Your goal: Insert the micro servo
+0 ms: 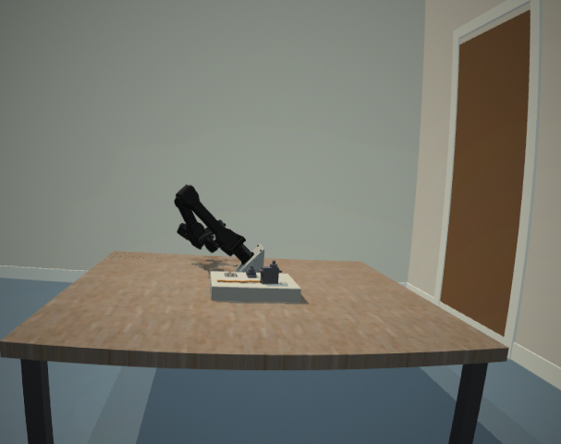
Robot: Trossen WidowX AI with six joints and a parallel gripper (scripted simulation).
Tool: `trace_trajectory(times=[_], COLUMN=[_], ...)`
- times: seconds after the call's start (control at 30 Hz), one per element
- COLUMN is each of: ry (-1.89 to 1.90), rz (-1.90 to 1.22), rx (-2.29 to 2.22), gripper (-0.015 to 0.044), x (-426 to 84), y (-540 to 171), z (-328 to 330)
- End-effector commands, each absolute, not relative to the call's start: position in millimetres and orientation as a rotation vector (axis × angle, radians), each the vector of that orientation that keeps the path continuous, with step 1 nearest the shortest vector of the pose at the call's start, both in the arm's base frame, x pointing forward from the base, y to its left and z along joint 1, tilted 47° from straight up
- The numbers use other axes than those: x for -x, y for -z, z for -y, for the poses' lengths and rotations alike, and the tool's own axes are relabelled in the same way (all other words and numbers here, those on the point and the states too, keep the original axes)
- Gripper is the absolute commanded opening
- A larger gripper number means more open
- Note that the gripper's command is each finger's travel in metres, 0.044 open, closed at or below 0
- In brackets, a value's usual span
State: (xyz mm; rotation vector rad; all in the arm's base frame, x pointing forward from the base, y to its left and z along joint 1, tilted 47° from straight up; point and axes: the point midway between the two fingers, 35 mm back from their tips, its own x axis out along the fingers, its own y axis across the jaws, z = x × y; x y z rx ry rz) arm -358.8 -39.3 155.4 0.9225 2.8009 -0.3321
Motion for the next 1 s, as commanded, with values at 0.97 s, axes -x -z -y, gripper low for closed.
trace_trajectory(times=[0.97], ry=[0.850], rz=[-2.832], rx=[-0.729], gripper=[0.0440], x=[361], y=[-179], z=[86])
